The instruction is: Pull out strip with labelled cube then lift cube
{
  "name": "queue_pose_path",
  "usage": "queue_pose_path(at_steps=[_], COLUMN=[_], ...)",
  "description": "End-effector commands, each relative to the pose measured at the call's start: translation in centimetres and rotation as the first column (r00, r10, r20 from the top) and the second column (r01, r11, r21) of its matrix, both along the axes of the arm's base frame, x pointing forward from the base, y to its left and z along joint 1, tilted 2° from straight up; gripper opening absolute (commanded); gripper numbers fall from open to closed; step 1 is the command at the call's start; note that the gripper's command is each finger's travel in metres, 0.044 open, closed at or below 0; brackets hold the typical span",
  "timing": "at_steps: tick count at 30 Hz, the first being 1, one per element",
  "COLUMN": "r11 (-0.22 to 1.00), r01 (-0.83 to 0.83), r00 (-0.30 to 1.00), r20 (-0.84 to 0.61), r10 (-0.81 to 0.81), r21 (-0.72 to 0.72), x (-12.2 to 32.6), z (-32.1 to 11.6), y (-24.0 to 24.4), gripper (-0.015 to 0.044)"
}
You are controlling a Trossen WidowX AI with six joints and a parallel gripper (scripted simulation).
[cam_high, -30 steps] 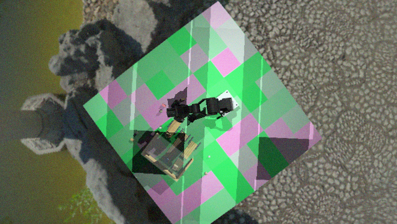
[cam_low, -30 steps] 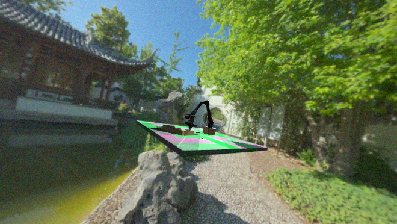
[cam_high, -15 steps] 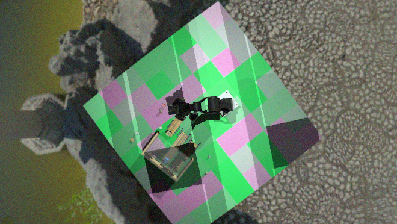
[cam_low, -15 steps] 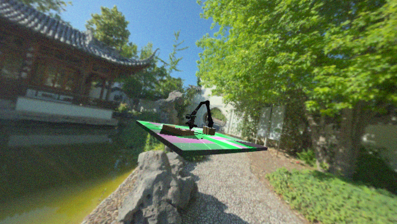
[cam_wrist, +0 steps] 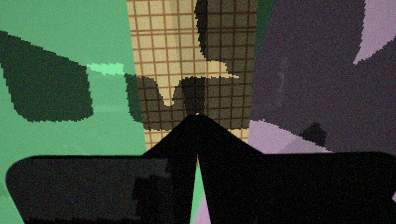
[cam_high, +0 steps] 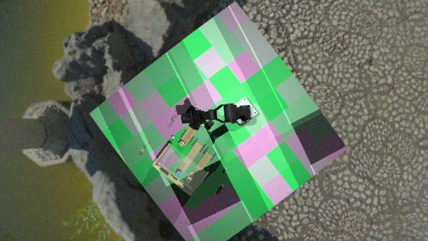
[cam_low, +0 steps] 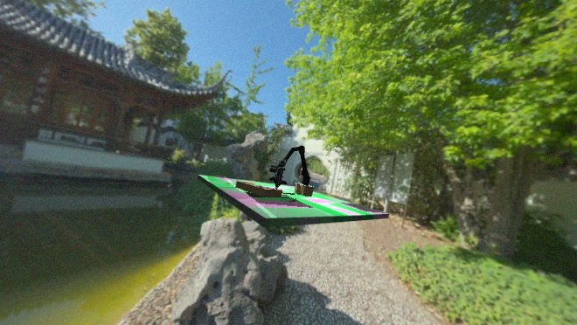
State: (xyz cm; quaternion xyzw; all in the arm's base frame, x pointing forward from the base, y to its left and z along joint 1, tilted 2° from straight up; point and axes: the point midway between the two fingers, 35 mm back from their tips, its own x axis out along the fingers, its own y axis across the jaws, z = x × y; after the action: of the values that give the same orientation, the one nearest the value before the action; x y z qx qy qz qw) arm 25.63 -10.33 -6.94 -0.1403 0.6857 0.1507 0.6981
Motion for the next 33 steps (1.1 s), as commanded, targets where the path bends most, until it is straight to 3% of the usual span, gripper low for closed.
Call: queue_pose_path(at_steps=[1, 13, 18, 23, 33], r11=[1.0, 1.0, 1.0, 1.0, 0.998], r01=[-0.002, -0.002, -0.002, -0.002, 0.069], r00=[1.0, 1.0, 1.0, 1.0, 0.997], r20=[-0.028, -0.028, -0.025, -0.027, -0.025], r10=[0.002, 0.002, 0.002, 0.002, -0.069], r21=[-0.001, -0.001, -0.002, -0.002, -0.001], x=[-1.0, -1.0, 0.2, 0.2, 4.2], z=[-0.4, -0.4, 4.1, 4.3, 4.7], y=[0.1, 0.1, -0.1, -0.1, 2.0], gripper=[0.0, 0.0, 0.0, 0.0, 0.0263])
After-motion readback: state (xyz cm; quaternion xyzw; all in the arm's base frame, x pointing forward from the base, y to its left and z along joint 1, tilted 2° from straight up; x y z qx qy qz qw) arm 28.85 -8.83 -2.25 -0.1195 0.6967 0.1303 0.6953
